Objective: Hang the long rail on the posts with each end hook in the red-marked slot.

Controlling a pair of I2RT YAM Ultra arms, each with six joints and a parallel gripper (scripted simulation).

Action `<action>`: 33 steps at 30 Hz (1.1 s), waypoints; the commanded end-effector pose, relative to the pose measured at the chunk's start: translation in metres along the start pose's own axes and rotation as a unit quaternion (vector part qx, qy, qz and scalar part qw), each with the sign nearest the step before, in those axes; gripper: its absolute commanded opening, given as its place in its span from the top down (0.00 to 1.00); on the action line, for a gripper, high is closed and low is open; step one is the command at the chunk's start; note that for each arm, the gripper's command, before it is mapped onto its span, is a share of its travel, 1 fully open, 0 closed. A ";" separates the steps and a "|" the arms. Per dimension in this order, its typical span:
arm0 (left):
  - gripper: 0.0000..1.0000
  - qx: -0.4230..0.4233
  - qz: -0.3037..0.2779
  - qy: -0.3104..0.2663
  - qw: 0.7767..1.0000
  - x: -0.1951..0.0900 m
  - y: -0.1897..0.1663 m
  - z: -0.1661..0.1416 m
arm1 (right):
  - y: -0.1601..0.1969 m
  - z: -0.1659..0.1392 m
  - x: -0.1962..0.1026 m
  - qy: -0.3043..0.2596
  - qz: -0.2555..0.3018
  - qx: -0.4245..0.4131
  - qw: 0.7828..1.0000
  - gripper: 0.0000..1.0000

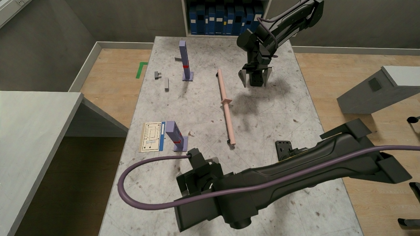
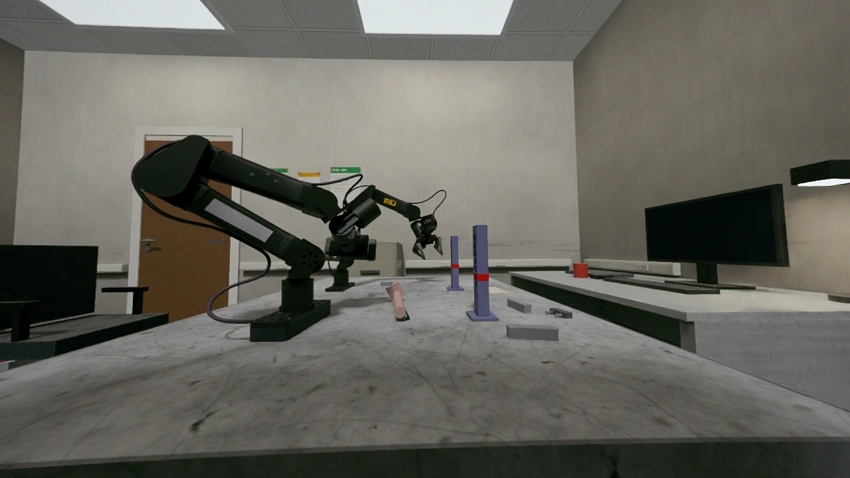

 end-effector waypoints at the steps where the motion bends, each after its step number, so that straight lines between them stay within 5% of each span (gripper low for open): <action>1: 0.00 0.004 0.005 -0.002 1.000 -0.003 0.001 0.002 | -0.001 0.001 0.000 -0.002 -0.001 -0.002 1.000 0.00; 18: 0.00 0.004 0.005 -0.002 1.000 -0.003 0.001 0.002 | -0.001 0.001 0.000 -0.002 -0.001 -0.002 1.000 0.00; 23: 0.00 -0.007 0.045 -0.031 0.998 -0.003 0.009 0.011 | 0.001 -0.001 -0.004 -0.009 -0.004 0.006 1.000 0.00; 33: 0.00 -0.080 0.151 -0.105 0.980 0.005 -0.014 0.022 | -0.040 -0.005 -0.041 -0.049 -0.187 0.050 0.980 0.00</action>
Point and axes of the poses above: on each arm, the point where the finger pads meet when closed, its own x axis out along the fingers, its own y axis across the jaws, z = x × y, the point moved 7 cm from there along -x, back along the fingers, and after that the axes turned 4 degrees about -x, right-handed, at the moved point
